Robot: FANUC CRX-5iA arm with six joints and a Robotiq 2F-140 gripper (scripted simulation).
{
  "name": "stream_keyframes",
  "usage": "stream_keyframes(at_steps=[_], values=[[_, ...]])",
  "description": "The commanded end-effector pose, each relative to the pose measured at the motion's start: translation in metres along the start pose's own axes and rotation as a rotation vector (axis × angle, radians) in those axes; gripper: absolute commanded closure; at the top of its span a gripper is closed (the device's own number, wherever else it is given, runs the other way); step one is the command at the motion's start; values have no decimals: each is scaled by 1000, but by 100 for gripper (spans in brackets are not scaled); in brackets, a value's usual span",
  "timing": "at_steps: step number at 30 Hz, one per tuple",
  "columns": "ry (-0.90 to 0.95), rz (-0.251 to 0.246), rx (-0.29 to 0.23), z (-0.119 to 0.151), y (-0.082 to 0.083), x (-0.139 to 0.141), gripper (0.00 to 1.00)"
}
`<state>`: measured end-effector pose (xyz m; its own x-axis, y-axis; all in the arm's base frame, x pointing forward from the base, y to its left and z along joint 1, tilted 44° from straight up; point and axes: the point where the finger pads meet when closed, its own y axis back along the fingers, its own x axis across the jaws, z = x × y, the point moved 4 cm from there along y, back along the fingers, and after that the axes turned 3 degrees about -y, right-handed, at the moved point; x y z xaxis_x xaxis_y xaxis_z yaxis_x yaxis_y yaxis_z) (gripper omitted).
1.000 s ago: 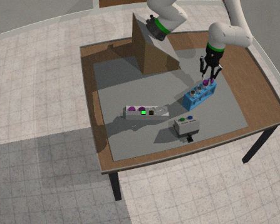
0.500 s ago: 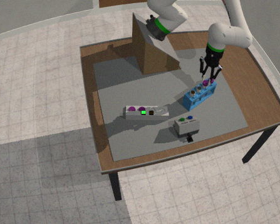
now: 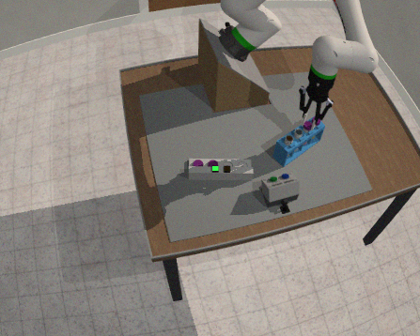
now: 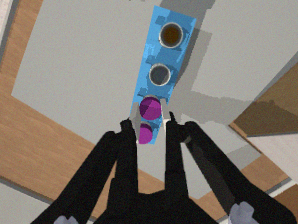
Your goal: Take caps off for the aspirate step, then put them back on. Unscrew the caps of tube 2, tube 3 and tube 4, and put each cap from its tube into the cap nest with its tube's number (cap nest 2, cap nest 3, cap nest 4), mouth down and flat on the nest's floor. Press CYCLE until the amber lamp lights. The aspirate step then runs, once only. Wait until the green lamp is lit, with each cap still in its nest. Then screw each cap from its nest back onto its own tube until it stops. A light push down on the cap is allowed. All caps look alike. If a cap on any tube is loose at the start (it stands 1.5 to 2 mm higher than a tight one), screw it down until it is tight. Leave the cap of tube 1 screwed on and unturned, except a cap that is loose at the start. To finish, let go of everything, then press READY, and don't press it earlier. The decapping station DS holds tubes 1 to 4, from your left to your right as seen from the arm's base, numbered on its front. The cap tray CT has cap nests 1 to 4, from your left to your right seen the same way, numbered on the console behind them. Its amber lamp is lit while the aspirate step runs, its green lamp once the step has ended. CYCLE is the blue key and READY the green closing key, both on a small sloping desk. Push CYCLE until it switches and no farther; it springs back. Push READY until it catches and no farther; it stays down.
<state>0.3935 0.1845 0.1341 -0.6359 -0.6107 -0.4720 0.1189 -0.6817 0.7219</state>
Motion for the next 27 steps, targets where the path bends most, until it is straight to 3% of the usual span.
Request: stream_keyframes(at_steps=[1, 6, 7, 27], values=[[0, 0, 0, 0, -1, 0, 100], [0, 0, 0, 0, -1, 0, 100], [0, 0, 0, 0, -1, 0, 65], [0, 0, 0, 0, -1, 0, 65]])
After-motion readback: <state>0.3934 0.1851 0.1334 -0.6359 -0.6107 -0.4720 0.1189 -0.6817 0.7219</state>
